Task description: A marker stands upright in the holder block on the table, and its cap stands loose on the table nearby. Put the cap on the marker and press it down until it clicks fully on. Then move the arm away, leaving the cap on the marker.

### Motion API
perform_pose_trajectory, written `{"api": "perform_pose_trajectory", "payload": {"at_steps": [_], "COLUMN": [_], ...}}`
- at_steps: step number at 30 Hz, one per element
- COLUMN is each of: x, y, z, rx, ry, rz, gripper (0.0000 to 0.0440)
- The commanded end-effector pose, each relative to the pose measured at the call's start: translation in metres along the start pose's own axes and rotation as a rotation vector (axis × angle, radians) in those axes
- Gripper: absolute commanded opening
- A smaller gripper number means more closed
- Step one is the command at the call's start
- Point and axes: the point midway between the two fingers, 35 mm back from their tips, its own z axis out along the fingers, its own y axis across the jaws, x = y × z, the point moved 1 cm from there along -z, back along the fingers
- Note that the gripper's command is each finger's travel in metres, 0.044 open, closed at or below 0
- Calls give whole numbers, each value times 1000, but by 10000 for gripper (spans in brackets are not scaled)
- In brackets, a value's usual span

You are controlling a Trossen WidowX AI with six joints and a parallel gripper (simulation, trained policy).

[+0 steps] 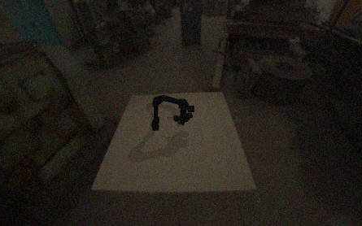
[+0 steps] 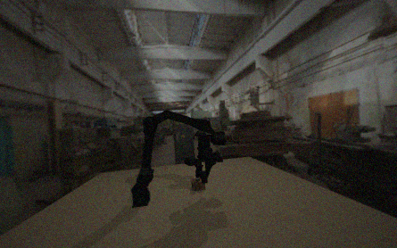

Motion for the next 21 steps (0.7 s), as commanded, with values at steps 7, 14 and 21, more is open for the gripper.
{"api": "perform_pose_trajectory", "payload": {"at_steps": [7,14,21], "x": [30,52,74], "y": [7,6,5], "z": [-33,-50,-60], "rx": [-43,-48,-41], "ry": [-4,1,8], "rz": [-24,-38,-57], "gripper": [65,55,43]}}
